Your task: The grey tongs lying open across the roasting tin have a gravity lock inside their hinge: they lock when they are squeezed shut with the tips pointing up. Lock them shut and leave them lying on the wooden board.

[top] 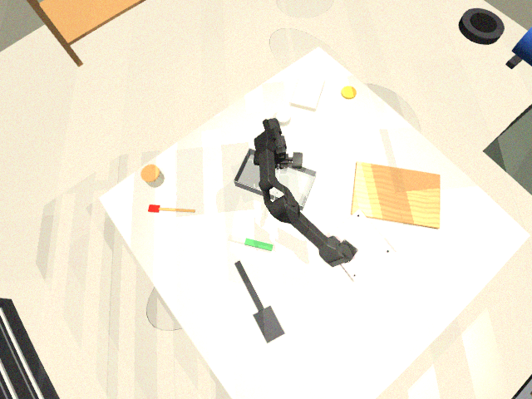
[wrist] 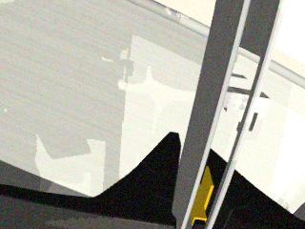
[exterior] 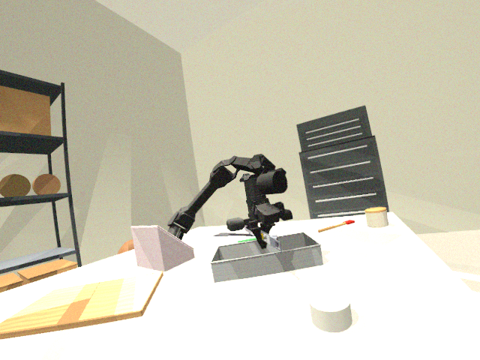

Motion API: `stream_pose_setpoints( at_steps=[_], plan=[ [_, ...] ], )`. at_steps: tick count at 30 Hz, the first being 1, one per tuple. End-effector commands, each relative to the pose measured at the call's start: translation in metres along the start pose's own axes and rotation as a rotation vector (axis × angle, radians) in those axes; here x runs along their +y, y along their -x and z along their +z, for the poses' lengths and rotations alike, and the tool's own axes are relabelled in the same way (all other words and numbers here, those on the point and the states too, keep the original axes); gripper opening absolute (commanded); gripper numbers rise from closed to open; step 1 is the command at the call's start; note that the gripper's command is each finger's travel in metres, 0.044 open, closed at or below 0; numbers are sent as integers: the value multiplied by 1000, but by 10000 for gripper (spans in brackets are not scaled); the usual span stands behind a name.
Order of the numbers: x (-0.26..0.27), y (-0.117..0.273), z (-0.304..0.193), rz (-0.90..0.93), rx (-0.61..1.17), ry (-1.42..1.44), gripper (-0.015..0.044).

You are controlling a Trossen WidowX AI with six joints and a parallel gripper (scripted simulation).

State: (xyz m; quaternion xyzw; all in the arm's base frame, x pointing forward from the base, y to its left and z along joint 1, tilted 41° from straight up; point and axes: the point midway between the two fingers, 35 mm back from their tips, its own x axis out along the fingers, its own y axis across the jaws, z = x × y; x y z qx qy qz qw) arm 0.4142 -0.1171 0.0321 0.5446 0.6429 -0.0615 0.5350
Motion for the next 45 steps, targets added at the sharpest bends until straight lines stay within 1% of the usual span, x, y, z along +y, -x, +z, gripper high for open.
stream_pose_setpoints(
  at_steps=[1,3,5,14,18,31,45],
  plan=[
    [-3,60,5,23,-47,-18,-150],
    [-5,86,1,29,-55,-29,-150],
    [-6,96,-1,31,-57,-33,-150],
    [-6,96,-1,31,-57,-33,-150],
    [-17,94,5,26,-54,-8,-150],
    [-112,102,47,-11,-61,218,-150],
    [-219,103,66,-23,-38,477,-150]
  ],
)
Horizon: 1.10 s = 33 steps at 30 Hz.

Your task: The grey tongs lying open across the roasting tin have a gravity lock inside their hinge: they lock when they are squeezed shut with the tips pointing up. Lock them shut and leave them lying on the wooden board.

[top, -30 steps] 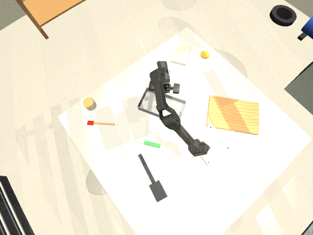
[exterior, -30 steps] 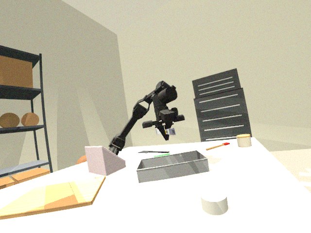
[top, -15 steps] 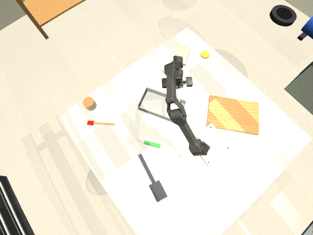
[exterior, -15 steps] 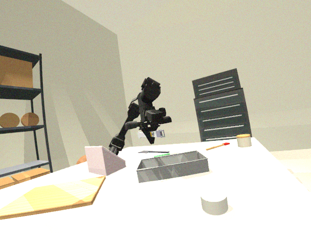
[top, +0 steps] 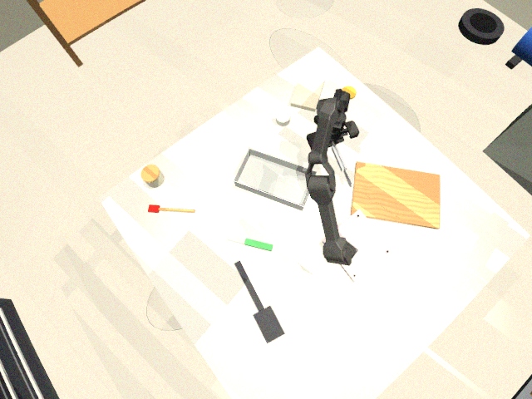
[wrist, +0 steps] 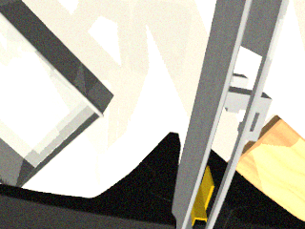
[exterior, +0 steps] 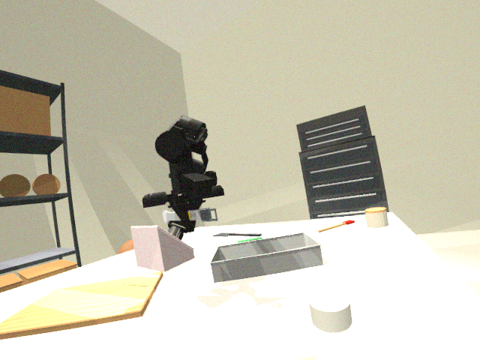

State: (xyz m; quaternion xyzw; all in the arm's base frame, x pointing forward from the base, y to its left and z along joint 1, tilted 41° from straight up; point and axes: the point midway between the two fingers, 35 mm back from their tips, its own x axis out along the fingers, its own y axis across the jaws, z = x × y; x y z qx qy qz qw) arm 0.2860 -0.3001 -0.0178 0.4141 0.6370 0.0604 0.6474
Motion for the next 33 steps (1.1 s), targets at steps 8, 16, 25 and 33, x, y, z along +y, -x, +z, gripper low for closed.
stream_pose_setpoints(
  at_steps=[8,16,25,33],
  plan=[
    [-71,-2,-28,9,12,203,-150],
    [-78,-1,-33,7,12,225,-150],
    [-128,7,-76,-9,13,345,-150],
    [-172,11,-125,-15,17,502,-150]
  ],
)
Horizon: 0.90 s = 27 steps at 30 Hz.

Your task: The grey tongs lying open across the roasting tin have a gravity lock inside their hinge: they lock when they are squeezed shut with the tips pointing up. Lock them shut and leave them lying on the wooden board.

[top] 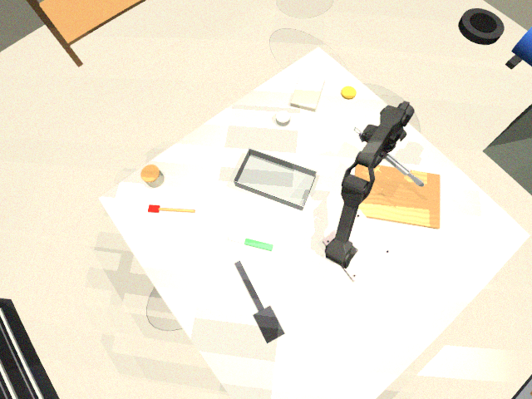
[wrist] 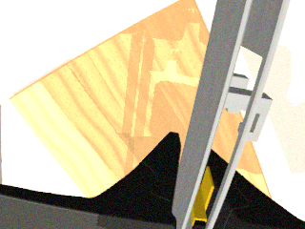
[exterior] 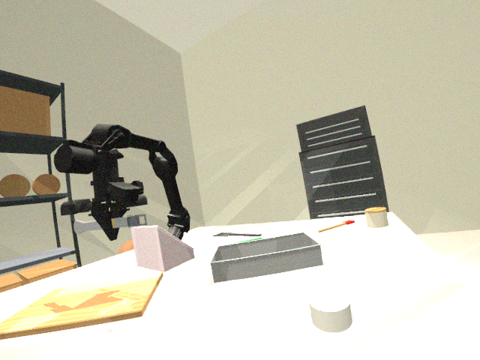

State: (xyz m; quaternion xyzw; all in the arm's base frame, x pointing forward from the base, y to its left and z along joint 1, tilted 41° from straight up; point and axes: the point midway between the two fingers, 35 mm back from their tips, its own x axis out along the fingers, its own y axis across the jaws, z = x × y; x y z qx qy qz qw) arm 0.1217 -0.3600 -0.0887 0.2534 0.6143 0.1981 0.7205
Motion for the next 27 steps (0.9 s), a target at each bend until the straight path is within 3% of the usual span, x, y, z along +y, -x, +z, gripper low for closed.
stream_pose_setpoints(
  at_steps=[1,15,27],
  plan=[
    [-7,-1,-33,2,5,72,-150],
    [-15,-10,-142,20,3,350,-150],
    [-15,-13,-146,26,41,365,-150]
  ],
)
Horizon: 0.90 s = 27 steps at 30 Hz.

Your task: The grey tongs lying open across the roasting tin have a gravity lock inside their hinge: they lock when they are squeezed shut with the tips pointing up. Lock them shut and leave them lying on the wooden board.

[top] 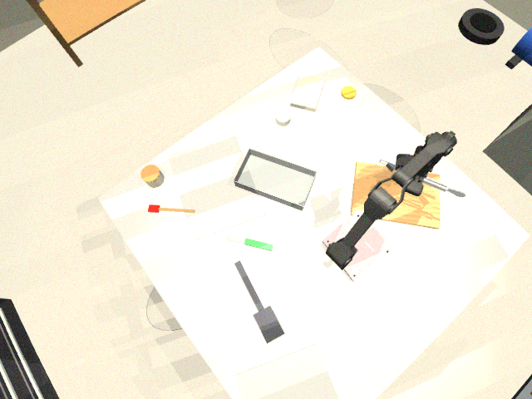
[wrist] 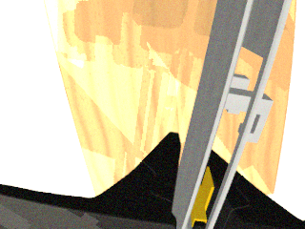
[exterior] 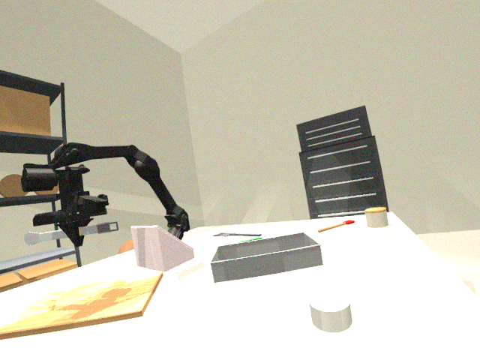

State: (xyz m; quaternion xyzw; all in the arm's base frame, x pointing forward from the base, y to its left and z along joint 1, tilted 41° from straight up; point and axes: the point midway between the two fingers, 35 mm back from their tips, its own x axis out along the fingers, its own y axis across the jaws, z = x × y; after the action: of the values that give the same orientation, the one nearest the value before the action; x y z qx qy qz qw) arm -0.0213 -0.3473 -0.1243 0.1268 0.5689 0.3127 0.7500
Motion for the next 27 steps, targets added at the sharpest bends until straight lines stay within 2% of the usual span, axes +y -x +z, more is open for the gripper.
stream_pose_setpoints(
  at_steps=[1,14,27],
  plan=[
    [0,-3,1,19,56,6,-150],
    [-1,-19,8,98,553,6,-150],
    [-1,-12,25,43,1043,10,-150]
  ],
)
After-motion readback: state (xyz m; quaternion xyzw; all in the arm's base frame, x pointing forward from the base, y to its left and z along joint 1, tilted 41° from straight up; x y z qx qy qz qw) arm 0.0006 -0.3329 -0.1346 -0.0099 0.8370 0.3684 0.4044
